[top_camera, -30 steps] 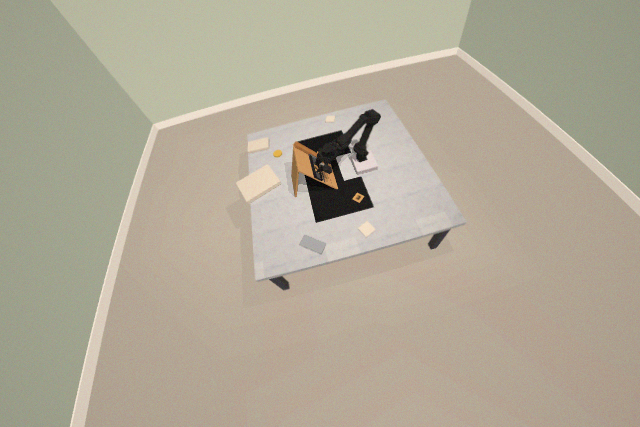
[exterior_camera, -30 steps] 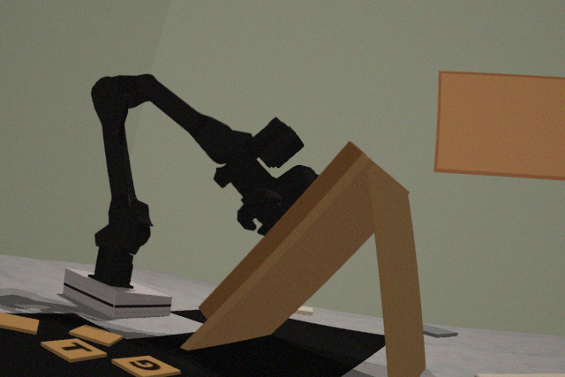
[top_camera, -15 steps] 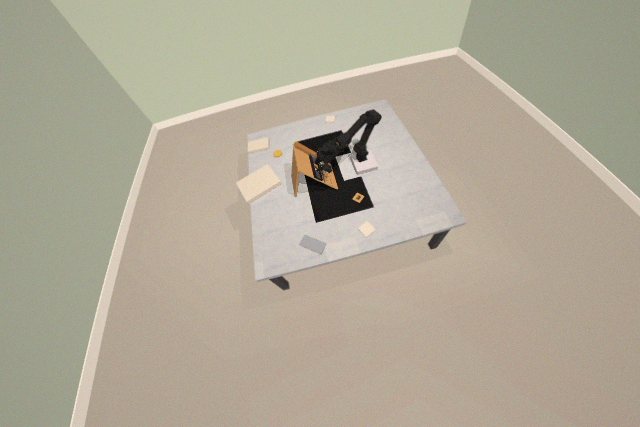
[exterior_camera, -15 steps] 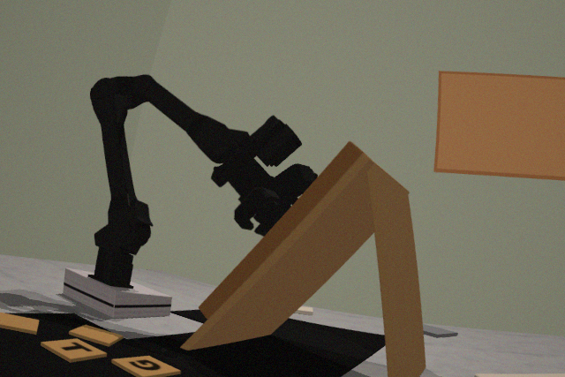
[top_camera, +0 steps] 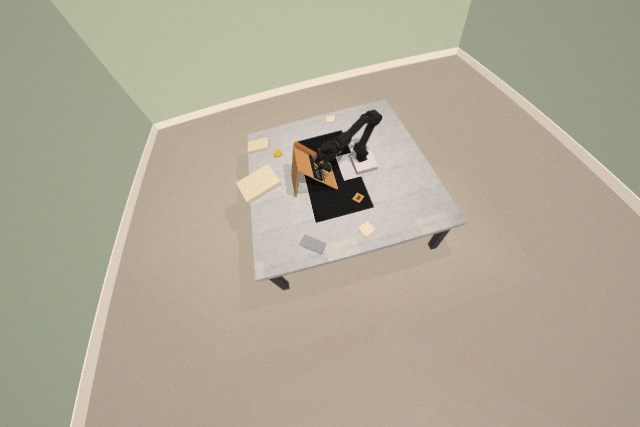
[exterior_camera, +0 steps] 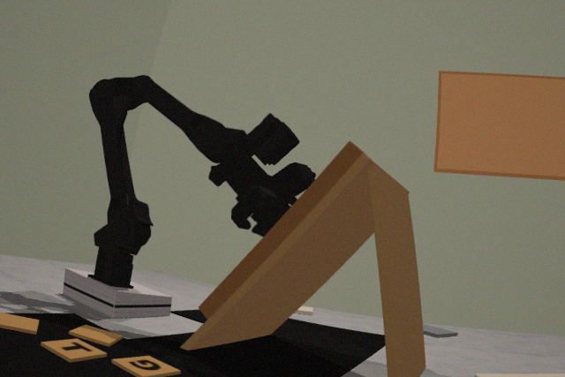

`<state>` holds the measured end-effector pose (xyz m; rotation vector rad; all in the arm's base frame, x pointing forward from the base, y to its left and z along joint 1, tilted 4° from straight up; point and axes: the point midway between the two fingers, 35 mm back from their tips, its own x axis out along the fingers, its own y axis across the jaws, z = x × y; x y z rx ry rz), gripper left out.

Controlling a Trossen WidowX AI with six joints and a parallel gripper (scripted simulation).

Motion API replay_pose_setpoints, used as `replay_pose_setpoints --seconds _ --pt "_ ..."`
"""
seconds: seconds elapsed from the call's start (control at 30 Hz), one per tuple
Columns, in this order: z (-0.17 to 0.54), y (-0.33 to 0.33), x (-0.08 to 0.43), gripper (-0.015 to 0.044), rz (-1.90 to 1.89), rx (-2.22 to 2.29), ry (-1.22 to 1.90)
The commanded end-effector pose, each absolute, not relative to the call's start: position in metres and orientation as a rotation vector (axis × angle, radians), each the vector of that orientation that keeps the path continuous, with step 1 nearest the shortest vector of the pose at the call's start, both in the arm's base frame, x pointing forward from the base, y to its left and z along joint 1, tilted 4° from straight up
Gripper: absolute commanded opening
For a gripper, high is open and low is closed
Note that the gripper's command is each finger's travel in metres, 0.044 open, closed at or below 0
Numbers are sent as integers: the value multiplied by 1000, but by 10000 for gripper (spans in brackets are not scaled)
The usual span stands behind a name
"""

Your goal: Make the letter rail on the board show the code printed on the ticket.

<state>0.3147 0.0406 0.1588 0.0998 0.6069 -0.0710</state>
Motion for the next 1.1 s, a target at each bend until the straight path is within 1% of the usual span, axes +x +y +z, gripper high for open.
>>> replay_pose_setpoints --seconds 0.0,1.07 --pt "159 39 314 0 -65 98 605" --pt "158 24 313 0 -66 97 605"
